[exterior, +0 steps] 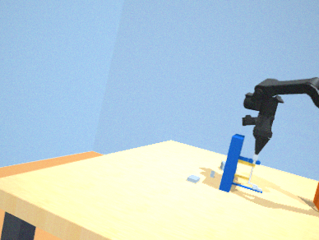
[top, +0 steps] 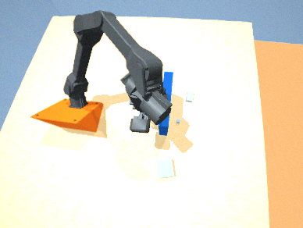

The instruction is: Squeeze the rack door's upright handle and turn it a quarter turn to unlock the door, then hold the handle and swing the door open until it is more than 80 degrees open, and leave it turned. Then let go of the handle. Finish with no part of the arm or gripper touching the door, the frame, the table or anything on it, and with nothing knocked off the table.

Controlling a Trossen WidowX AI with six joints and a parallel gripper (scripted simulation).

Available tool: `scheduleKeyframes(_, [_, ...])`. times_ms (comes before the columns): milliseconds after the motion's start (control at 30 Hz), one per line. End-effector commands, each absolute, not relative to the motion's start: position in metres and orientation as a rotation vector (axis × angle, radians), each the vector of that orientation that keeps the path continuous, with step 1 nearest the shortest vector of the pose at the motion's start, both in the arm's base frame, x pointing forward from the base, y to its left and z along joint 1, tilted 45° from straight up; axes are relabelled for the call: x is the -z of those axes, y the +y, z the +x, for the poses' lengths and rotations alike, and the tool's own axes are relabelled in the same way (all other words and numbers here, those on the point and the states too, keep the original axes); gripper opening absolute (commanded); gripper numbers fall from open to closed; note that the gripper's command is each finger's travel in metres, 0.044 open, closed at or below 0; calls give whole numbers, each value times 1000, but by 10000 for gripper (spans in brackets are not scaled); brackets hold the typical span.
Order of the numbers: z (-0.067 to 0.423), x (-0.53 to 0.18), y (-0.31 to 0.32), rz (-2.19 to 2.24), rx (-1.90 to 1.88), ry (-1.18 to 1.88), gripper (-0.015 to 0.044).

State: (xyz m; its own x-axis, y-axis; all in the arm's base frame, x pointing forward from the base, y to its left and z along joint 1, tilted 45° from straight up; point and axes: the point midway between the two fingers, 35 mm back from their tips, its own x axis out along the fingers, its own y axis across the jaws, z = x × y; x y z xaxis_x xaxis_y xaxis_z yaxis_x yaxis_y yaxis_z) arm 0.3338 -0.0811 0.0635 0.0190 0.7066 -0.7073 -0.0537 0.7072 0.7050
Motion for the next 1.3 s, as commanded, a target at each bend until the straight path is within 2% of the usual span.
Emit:
scheduleKeyframes(0, [333,-60,-78,576,-639,1459,295])
scheduleKeyframes(233, [333,-60,-78,576,-639,1459,111])
scheduleKeyframes(667, [333,-60,-78,576,-639,1459,24])
scheduleKeyframes(833, [333,-60,-78,601,-617,1472,23])
scheduleKeyframes(1267, [333,-60,-78,1084,-135,1667,23])
